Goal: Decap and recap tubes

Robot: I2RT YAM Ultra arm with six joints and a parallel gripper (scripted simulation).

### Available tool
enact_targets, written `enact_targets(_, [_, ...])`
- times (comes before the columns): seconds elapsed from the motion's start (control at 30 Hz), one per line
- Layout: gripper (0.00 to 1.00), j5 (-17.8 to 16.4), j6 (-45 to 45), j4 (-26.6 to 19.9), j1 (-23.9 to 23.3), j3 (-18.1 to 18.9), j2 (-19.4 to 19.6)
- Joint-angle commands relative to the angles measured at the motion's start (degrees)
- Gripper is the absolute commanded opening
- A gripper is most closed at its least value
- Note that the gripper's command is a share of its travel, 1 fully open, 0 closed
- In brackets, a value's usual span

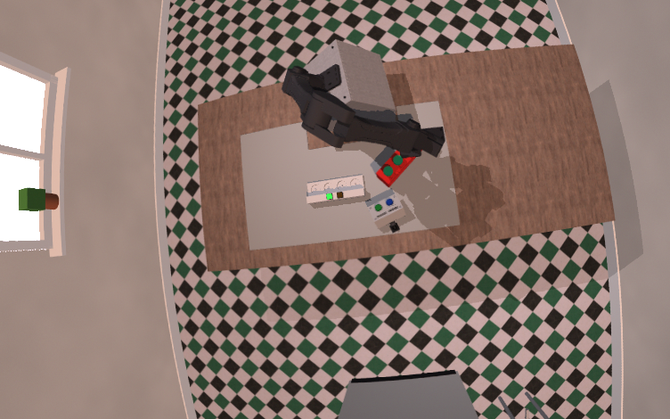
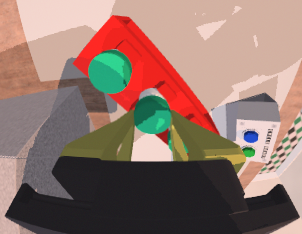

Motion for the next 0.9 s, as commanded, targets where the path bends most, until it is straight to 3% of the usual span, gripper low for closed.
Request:
enact_targets(0.0, [0.00, 0.0, -0.1, 0.3, 0.2, 0.1, -0.3])
enact_targets(0.47, [0.00, 0.1, -0.3, 0.7, 0.0, 0.0, -0.1])
enact_targets(0.5, [0.49, 0.1, -0.3, 0.7, 0.0, 0.0, -0.1])
enact_targets(0.87, [0.49, 0.1, -0.3, 0.7, 0.0, 0.0, -0.1])
